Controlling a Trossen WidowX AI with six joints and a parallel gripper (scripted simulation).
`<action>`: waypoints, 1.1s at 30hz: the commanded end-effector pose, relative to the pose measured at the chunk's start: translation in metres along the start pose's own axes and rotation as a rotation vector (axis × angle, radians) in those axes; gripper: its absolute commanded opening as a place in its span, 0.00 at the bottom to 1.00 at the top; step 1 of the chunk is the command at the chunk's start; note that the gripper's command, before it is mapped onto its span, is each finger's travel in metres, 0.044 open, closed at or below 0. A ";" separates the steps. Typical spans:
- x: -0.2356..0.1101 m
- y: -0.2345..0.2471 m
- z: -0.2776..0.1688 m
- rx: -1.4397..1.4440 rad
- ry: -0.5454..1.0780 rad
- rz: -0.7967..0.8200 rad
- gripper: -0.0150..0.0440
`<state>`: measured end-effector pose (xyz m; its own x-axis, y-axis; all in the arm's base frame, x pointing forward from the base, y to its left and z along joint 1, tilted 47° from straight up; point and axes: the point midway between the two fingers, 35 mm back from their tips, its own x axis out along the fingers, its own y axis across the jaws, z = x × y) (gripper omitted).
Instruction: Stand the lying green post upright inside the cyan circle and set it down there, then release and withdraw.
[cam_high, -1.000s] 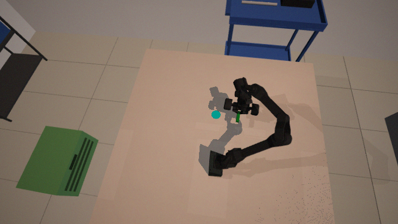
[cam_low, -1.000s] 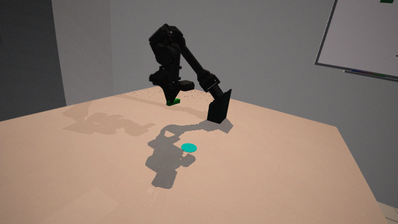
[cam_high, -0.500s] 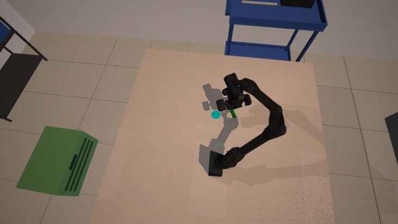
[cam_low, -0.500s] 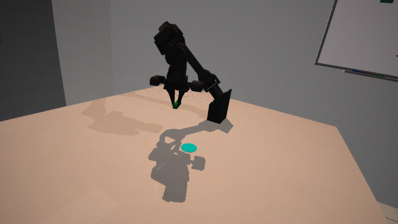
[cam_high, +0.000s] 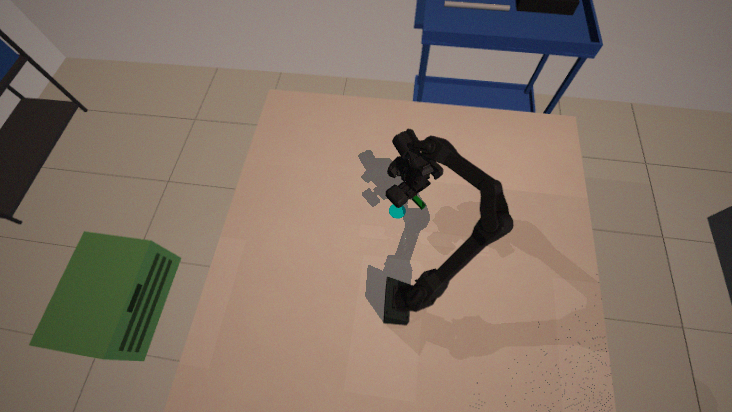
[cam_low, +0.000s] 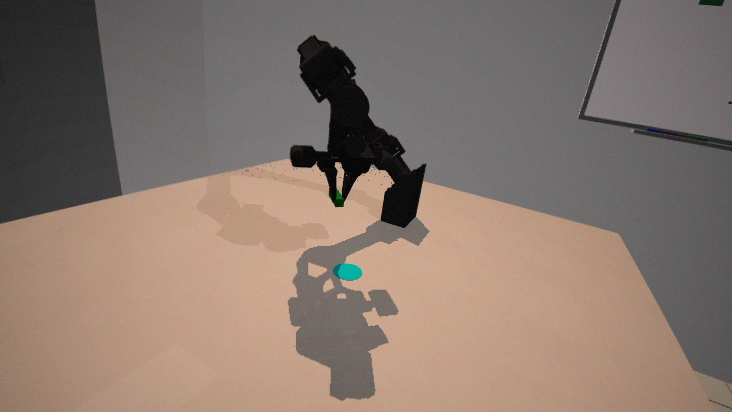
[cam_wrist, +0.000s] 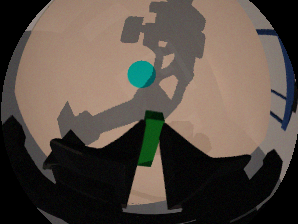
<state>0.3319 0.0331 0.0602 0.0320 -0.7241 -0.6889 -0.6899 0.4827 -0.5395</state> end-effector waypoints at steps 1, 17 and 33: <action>-0.001 0.009 0.013 -0.137 0.001 0.002 0.29; -0.001 0.025 0.033 -0.362 0.003 0.004 0.29; 0.010 0.030 0.029 -0.358 -0.057 0.109 0.29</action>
<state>0.3340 0.0561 0.0231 -0.0130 -0.6664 -0.7454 -0.9005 0.3320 -0.2811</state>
